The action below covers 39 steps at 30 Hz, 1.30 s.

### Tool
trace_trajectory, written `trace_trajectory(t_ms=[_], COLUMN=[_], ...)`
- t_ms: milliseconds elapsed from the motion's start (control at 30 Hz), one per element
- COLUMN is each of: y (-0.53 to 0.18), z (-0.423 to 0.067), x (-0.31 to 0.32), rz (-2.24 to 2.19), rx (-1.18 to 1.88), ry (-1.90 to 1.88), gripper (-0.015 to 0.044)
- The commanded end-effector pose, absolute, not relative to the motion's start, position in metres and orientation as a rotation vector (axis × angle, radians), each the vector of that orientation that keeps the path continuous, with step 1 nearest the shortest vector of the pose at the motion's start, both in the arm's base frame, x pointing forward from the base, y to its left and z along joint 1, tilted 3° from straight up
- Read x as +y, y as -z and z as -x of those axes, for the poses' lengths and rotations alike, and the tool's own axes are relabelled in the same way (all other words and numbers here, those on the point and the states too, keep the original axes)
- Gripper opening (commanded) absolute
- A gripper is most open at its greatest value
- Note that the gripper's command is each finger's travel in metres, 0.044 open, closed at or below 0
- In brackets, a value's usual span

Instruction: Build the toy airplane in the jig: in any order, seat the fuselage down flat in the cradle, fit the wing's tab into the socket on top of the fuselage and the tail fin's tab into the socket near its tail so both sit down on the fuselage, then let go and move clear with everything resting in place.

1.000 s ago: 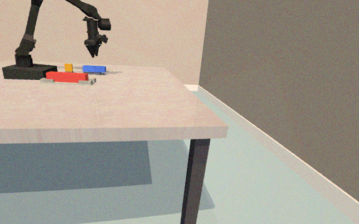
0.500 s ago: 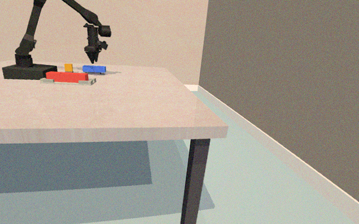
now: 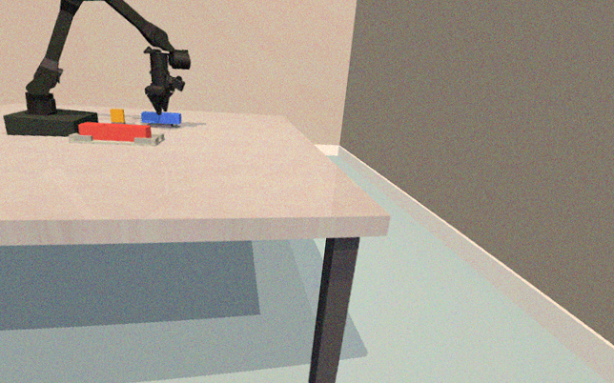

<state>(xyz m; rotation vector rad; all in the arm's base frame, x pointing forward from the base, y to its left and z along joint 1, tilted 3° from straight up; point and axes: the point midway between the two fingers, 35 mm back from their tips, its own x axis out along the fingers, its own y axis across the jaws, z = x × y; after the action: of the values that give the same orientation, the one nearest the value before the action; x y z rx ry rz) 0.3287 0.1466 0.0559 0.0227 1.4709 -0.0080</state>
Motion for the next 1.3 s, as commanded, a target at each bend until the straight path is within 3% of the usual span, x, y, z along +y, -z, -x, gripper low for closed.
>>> trace_trajectory(t_ms=[0, 367, 667, 900, 1100, 1267], y=[-0.045, -0.031, -0.031, -0.031, -0.041, -0.052], z=[-0.327, -0.328, -0.328, -0.328, -0.331, -0.333], x=[0.145, 0.144, 0.144, 0.144, 0.149, 0.153], rz=[-0.015, -0.014, -0.014, -0.014, -0.022, -0.028], rx=[1.484, 1.484, 1.484, 1.484, 1.457, 1.435], ry=[0.019, 0.019, 0.019, 0.019, 0.003, -0.010], gripper=[0.0440, 0.0440, 0.0204, 0.0157, 0.0000, 0.0000])
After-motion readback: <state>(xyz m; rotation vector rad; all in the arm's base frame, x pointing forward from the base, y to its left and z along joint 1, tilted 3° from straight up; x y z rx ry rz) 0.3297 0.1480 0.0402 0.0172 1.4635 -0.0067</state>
